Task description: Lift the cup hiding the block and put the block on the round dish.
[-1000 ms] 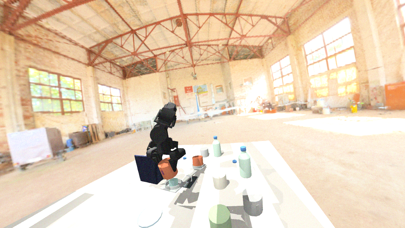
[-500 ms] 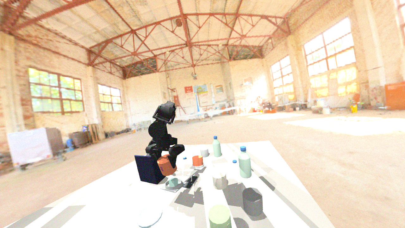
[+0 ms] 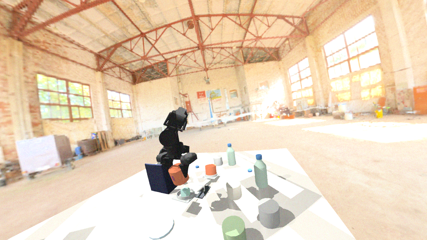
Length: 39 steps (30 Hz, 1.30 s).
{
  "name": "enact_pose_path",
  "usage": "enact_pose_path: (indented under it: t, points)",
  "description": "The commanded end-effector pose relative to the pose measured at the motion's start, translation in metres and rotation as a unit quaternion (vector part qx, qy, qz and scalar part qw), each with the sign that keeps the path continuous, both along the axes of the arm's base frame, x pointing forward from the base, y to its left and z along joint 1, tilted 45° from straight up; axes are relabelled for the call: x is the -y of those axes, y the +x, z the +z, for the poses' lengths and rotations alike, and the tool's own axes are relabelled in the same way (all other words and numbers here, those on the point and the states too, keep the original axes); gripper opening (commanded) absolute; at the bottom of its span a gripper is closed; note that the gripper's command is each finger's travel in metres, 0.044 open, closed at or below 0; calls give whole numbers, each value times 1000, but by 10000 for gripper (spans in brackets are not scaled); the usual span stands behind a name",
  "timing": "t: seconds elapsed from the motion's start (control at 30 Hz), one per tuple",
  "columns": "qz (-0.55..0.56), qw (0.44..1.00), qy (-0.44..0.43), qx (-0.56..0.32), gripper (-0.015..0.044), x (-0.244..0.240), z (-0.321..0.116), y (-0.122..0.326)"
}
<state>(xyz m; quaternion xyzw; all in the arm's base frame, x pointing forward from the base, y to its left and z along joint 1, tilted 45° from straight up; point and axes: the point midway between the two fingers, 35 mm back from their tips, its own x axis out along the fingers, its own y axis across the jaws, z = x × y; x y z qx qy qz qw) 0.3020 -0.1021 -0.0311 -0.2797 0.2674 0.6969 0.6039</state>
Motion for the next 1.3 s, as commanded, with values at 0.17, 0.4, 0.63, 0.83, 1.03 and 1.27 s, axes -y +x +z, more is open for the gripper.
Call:
enact_pose_path:
  t: [0.17,0.4,0.63,0.83,1.03,1.27]
  points:
    - [0,1000,0,0,0,0,0,0]
    - [0,1000,0,0,0,0,0,0]
    - [0,1000,0,0,0,0,0,0]
    - [0,1000,0,0,0,0,0,0]
    - [0,1000,0,0,0,0,0,0]
    - [-1,1000,-1,0,0,5,-8,-4]
